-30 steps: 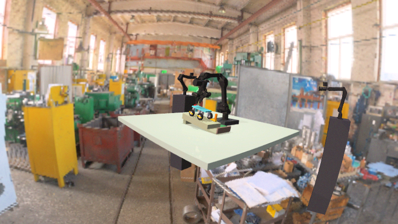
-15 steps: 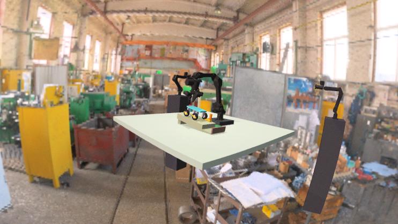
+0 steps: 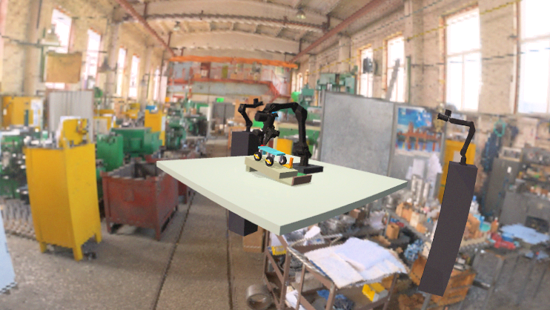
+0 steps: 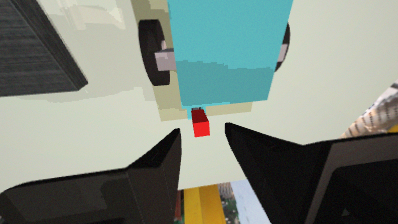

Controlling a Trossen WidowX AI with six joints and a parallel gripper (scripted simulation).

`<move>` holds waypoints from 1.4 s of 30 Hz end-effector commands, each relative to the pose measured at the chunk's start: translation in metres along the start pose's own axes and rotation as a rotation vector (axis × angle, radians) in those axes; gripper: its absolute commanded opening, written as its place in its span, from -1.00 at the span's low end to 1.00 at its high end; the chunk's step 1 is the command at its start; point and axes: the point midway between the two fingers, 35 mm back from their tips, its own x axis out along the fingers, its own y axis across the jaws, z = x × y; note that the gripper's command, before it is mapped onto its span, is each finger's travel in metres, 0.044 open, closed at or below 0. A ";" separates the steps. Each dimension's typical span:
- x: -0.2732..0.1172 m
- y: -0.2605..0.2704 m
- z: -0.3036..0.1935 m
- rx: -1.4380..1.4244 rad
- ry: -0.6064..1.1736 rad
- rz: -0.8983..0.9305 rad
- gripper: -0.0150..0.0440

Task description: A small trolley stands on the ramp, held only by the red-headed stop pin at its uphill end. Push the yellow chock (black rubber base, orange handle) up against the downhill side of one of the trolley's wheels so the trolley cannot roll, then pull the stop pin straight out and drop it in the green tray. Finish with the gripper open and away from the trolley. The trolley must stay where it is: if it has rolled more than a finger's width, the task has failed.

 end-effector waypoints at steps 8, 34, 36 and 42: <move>0.011 0.000 -0.001 -0.001 0.004 0.000 0.15; 0.041 0.000 -0.001 0.000 0.003 0.000 -0.03; 0.041 0.000 -0.001 0.000 0.003 0.000 -0.20; 0.041 0.000 -0.001 0.000 0.003 0.000 -0.41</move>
